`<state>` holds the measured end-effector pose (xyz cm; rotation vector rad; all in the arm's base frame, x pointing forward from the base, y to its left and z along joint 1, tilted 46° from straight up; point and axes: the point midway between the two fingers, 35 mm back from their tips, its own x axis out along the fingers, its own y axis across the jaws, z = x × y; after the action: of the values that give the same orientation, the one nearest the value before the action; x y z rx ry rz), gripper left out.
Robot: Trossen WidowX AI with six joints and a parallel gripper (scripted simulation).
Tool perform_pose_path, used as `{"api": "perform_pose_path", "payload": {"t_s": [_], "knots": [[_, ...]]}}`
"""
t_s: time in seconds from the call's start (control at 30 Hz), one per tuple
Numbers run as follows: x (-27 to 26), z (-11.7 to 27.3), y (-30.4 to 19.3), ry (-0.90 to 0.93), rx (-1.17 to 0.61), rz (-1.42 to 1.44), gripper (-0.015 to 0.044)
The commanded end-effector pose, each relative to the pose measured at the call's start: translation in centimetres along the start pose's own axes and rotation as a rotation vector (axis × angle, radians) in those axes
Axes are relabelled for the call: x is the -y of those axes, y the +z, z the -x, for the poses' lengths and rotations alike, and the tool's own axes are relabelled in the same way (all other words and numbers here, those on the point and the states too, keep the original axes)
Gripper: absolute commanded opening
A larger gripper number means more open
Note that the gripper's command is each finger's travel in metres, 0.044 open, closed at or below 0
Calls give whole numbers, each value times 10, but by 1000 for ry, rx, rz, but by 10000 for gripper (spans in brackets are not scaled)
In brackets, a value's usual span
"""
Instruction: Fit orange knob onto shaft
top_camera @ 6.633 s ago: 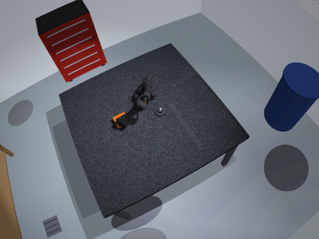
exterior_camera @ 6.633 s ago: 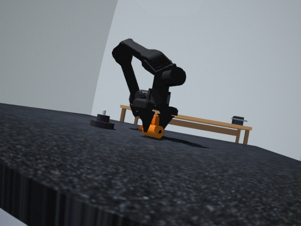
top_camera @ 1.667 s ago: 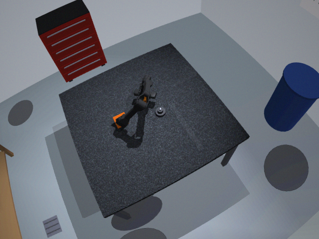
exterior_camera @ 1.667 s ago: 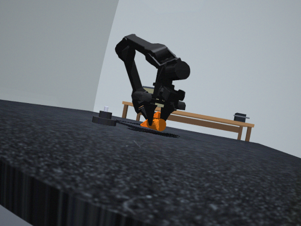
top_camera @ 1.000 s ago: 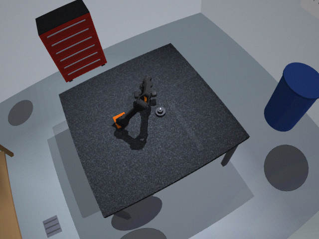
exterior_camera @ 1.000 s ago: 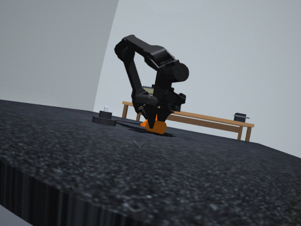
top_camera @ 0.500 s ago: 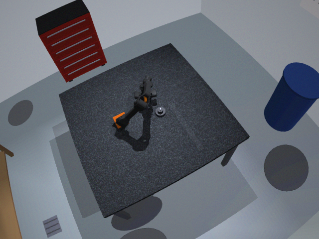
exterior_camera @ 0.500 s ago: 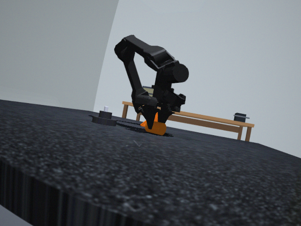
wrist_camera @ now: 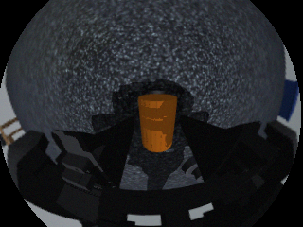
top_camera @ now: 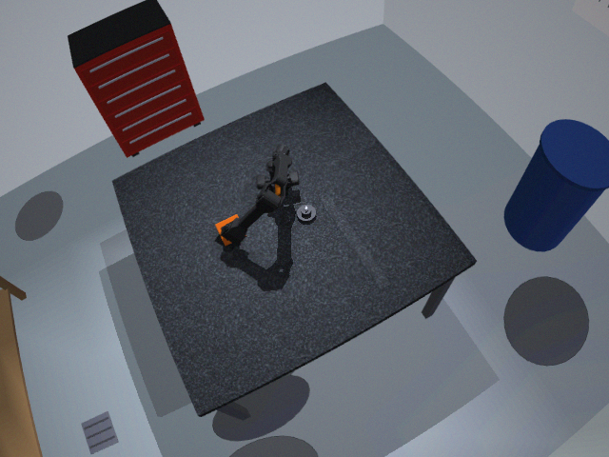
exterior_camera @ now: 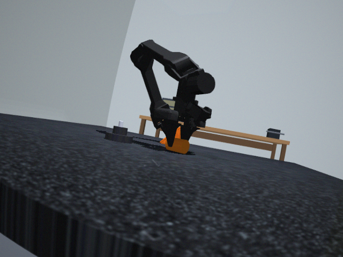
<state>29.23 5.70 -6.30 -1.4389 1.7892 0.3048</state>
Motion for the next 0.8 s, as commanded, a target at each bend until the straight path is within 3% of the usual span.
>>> {"api": "perform_pose_path", "payload": {"t_s": [0.0,0.1,0.3,0.47,0.77], "knots": [[0,0,0,0,0,-2,365],[0,0,0,0,0,-2,440],[0,3,0,0,1,-2,440],[0,58,1,2,2,1,440],[0,60,1,2,2,1,440]]}}
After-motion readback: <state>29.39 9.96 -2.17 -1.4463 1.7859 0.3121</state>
